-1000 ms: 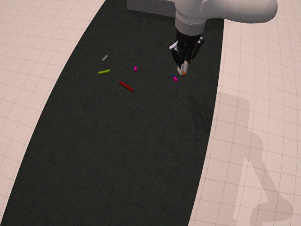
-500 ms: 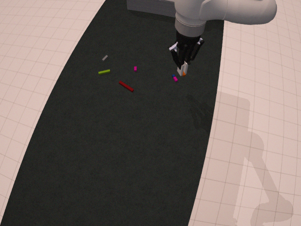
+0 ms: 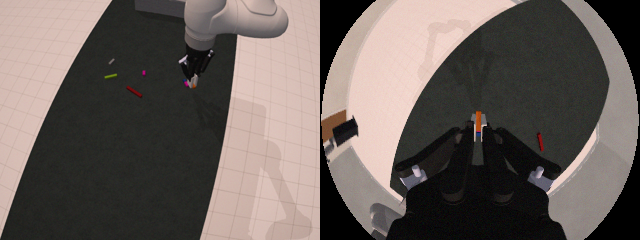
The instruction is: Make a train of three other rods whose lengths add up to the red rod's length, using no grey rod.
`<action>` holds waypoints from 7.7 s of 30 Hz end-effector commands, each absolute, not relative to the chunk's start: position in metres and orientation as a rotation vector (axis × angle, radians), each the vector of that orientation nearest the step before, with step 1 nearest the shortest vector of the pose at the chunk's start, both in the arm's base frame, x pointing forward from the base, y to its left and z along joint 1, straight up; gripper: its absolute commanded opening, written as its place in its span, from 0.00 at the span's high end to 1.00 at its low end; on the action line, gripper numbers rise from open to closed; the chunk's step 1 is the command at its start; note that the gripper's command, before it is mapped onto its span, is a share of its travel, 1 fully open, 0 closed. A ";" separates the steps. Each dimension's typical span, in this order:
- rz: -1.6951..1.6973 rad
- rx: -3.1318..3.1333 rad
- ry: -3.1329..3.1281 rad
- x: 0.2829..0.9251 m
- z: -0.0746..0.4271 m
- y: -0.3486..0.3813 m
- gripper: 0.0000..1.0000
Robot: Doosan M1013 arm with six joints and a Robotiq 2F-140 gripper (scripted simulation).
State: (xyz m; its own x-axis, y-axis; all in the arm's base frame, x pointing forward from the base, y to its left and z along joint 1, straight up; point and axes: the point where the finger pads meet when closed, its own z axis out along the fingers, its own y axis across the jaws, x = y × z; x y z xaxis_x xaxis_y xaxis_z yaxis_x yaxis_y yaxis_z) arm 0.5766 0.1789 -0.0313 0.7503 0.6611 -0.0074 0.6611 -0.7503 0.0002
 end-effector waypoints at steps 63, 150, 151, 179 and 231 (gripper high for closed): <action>-0.010 2.936 1.109 0.577 -0.070 0.179 0.97; -0.010 2.936 1.109 0.577 -0.045 0.179 0.85; -0.010 2.936 1.109 0.577 -0.039 0.179 0.85; -0.010 2.936 1.109 0.577 0.013 0.179 0.00; -0.010 2.936 1.109 0.578 0.089 0.179 0.00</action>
State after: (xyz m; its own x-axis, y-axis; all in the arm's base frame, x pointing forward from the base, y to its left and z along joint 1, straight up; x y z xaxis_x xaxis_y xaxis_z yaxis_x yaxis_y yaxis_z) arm 0.5778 0.1794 0.0885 0.7503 0.6611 -0.0072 0.6611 -0.7503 0.0003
